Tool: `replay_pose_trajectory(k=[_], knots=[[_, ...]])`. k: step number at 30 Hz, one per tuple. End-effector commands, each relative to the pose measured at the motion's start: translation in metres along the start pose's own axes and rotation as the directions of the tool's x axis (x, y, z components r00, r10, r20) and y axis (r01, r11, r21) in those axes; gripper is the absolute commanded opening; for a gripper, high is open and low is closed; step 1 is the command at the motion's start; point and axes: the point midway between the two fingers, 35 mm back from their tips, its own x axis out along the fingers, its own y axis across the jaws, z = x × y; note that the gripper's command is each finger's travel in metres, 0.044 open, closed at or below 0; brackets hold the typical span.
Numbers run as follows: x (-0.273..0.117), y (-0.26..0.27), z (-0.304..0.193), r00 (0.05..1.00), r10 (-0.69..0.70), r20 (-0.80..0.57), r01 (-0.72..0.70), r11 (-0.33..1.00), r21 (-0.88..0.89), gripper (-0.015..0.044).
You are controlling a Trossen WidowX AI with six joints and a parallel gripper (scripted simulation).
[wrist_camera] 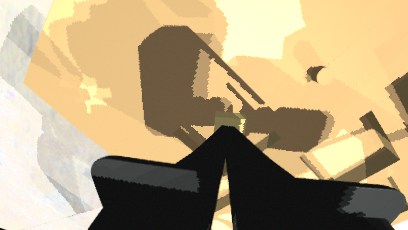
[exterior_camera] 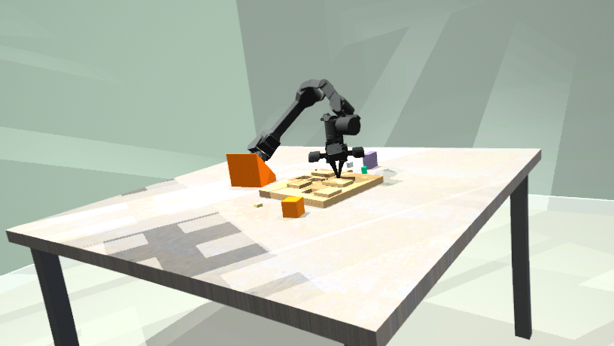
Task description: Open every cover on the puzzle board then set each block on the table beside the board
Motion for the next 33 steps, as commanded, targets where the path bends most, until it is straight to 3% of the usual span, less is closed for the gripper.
replay_pose_trajectory(k=[1,33], knots=[[0.002,0.002,-0.002,1.000,0.003,-0.006,-0.003,1.000,-0.002,0.0000],[-0.009,0.000,0.000,1.000,0.002,-0.004,-0.002,0.999,-0.049,0.0000]])
